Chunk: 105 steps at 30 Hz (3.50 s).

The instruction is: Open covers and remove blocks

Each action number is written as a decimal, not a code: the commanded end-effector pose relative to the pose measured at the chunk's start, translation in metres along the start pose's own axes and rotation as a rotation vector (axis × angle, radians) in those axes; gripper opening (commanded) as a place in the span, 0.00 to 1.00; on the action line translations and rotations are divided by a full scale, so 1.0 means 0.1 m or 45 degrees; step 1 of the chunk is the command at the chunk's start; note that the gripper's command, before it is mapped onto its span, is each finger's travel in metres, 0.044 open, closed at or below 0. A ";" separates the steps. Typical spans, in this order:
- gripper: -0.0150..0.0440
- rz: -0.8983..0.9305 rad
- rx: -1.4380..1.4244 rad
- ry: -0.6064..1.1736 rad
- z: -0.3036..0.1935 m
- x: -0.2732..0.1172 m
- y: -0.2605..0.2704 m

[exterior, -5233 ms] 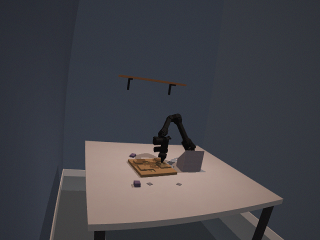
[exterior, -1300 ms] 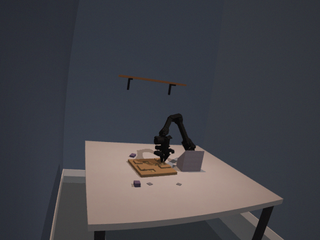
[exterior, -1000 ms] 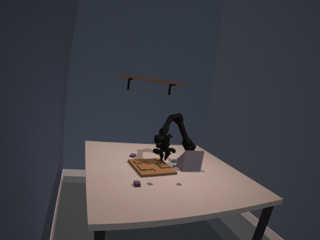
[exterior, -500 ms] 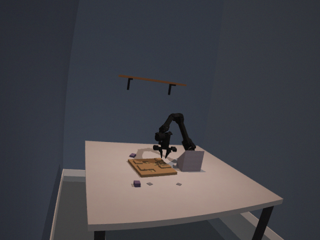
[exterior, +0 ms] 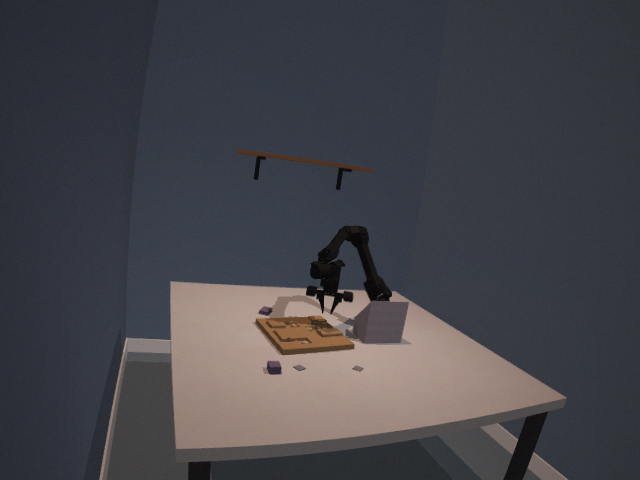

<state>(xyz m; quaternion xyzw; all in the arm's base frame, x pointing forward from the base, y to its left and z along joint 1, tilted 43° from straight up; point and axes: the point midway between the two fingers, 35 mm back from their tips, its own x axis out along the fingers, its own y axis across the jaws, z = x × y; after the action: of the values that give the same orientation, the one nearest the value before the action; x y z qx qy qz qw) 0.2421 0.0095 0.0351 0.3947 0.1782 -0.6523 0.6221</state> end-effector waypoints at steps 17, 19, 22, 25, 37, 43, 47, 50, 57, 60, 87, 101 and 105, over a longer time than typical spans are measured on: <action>0.50 -0.001 0.022 0.005 -0.01 0.33 0.00; 0.50 -0.001 0.022 0.005 -0.01 0.33 0.00; 0.50 -0.001 0.022 0.005 -0.01 0.33 -0.01; 0.50 -0.001 0.022 0.005 -0.01 0.33 -0.01; 0.50 -0.001 0.022 0.005 -0.01 0.33 -0.01; 0.50 -0.001 0.022 0.005 -0.01 0.33 -0.01; 0.50 -0.001 0.022 0.005 -0.01 0.33 -0.01; 0.50 -0.001 0.022 0.006 -0.01 0.34 -0.01; 0.50 -0.001 0.022 0.006 -0.01 0.40 0.00; 0.50 -0.001 0.022 0.005 -0.01 0.43 0.00; 0.50 0.000 0.022 0.004 0.00 0.59 0.00; 0.50 0.000 0.022 0.003 0.00 0.67 0.00; 0.45 0.001 0.035 0.012 -0.01 0.65 0.01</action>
<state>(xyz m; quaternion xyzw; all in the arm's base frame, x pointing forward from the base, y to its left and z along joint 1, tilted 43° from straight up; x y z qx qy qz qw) 0.2488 -0.0339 -0.0133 0.4058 0.1723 -0.6529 0.6159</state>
